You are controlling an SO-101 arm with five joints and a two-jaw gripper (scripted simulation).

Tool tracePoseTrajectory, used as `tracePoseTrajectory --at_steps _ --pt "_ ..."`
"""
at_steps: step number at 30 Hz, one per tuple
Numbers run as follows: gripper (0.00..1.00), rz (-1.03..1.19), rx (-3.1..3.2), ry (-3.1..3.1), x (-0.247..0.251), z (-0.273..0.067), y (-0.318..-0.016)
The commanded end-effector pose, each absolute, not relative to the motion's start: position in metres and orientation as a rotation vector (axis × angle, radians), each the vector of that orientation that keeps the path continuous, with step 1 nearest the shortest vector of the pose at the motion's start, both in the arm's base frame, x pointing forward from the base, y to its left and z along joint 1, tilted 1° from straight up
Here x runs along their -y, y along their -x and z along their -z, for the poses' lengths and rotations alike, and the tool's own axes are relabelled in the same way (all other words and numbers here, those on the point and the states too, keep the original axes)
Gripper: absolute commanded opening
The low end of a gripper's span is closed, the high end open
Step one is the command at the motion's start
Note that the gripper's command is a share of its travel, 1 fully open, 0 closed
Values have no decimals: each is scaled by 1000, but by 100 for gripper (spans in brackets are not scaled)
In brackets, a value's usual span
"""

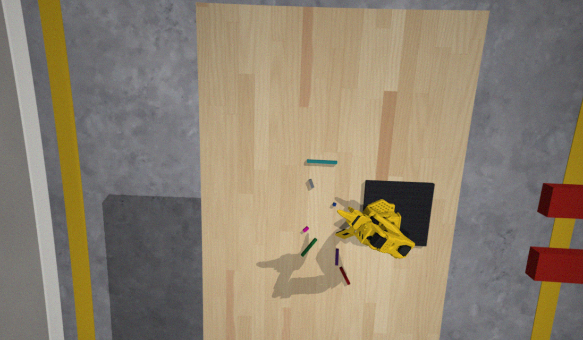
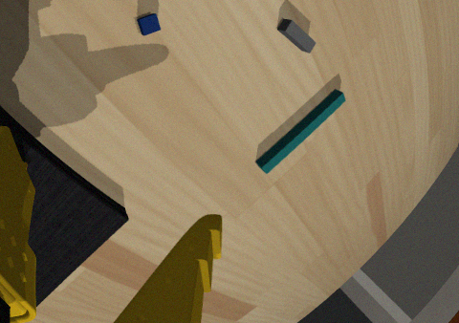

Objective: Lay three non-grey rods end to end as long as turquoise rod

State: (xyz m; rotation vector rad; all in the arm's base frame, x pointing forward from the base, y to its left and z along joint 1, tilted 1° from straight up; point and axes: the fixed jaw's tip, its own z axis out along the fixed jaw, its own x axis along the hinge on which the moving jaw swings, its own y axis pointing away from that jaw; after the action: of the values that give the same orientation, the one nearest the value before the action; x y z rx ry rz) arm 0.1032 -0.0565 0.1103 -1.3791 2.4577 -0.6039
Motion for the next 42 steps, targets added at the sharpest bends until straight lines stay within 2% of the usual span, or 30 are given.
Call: tracePoseTrajectory --at_steps 1,18,22,26,30,32,38,42 --pt "100 609 -2458 1379 57 -109 -102" --pt "100 609 -2458 1379 57 -109 -102" --pt "97 586 -2462 1394 57 -107 -104" --pt "87 505 -2475 1450 53 -101 -109" --pt "69 372 -2495 1546 47 -88 -117" --pt "69 372 -2495 1546 47 -88 -117" --pt "40 155 -2523 1714 33 -64 -124" --pt "26 55 -2535 1799 26 -52 -125"
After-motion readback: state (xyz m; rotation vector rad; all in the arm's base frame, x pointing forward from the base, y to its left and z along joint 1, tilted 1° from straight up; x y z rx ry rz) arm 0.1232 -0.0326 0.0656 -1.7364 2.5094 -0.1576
